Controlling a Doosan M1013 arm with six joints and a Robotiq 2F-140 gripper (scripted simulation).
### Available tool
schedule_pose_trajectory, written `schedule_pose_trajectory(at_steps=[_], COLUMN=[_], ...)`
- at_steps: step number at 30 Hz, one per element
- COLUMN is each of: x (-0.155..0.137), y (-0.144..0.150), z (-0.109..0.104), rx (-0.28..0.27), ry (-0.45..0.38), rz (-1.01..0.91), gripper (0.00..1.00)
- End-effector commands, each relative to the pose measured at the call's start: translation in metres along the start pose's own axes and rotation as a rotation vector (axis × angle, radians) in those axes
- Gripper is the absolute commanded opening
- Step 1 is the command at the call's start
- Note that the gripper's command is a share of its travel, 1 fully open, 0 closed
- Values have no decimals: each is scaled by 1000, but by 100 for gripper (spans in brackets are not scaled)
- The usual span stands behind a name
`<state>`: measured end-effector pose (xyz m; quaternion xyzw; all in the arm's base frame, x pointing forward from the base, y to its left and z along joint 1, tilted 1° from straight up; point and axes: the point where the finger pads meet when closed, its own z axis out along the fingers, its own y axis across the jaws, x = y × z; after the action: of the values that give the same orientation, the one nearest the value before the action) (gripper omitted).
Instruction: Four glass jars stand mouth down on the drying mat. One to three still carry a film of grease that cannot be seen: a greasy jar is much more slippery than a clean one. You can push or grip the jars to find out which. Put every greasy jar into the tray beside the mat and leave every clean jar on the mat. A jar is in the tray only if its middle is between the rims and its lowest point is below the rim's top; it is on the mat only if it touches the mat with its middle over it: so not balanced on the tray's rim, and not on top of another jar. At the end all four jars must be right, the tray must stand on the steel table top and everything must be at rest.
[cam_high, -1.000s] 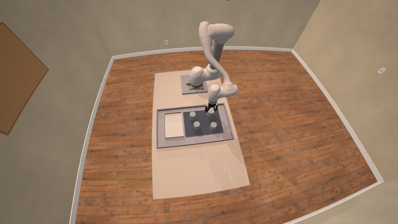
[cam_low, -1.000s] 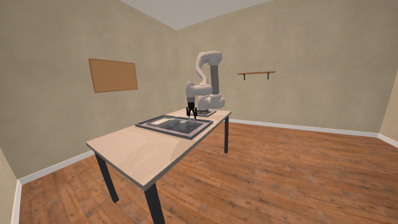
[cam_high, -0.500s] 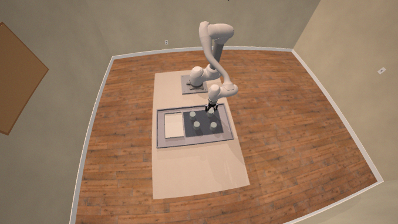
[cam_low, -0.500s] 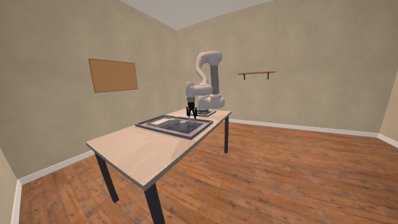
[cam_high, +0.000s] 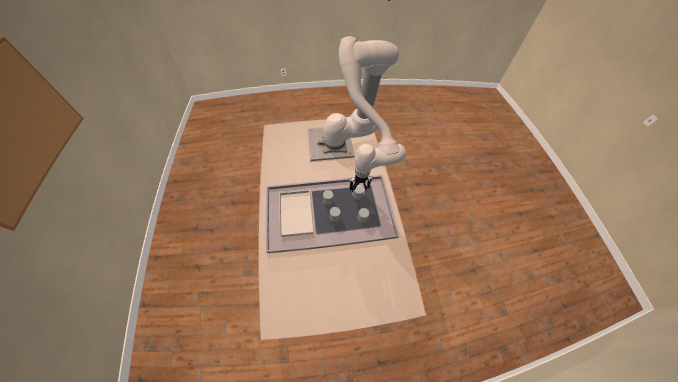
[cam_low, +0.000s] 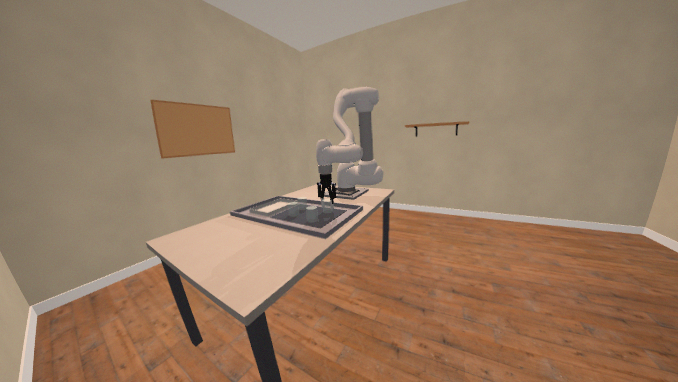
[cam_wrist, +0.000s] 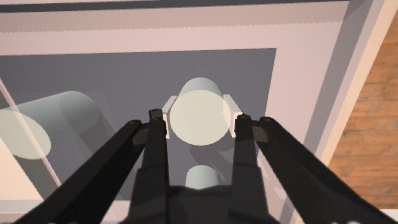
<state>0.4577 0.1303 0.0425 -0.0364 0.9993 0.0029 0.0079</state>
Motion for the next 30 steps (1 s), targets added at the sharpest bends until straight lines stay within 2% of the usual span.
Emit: schedule_pose_trajectory(at_steps=[1, 4, 30], x=[6, 6, 6], y=[2, 2, 2], z=[4, 4, 4], rx=[1, 1, 1], ry=[7, 7, 7], rz=[3, 3, 3], gripper=[40, 37, 34])
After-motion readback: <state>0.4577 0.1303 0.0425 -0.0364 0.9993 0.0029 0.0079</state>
